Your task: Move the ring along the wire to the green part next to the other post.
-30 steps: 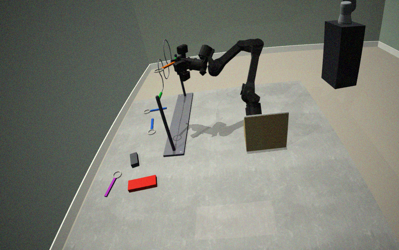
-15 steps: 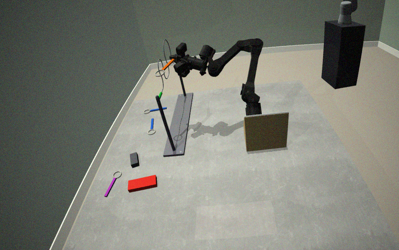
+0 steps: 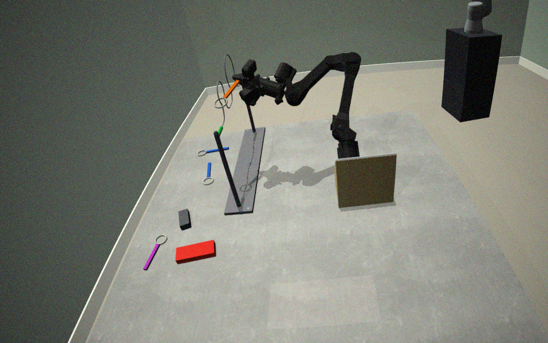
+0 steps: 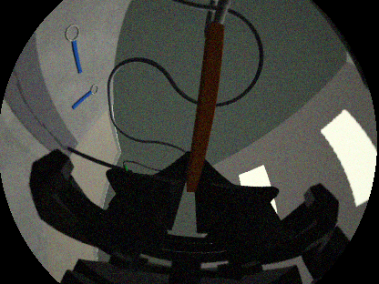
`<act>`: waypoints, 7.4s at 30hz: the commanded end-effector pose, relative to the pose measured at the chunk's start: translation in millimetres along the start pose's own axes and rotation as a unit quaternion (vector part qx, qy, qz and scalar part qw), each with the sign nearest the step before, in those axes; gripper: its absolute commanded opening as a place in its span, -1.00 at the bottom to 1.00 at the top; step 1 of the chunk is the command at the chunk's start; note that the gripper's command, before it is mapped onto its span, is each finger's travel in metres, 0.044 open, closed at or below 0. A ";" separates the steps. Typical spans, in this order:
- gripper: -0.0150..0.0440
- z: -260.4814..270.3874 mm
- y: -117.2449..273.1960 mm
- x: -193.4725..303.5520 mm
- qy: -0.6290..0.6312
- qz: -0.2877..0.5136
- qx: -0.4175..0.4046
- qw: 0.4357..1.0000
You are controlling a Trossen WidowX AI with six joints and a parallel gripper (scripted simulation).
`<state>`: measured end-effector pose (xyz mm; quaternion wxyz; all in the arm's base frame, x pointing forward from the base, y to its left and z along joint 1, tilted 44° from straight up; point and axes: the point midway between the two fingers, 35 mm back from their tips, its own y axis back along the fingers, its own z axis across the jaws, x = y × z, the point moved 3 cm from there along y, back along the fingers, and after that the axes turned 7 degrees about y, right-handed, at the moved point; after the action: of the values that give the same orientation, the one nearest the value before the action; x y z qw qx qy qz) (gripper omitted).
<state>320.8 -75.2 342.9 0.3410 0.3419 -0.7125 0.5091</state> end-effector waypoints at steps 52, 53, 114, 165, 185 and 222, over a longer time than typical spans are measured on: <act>-1.00 123.1 45.0 -84.4 -0.465 -0.004 -0.231 0.855; -1.00 124.1 46.7 -87.5 -0.474 -0.003 -0.236 0.848; -1.00 90.4 115.5 -212.0 -0.740 0.024 -0.375 0.558; -1.00 89.6 130.3 -237.5 -0.741 0.024 -0.374 0.557; 0.05 87.4 132.9 -235.3 -0.741 0.025 -0.375 0.557; 0.32 62.6 171.1 -207.3 -0.736 0.015 -0.381 0.559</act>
<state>284.8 -67.0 67.6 -0.2151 0.4255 -0.8480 -0.2317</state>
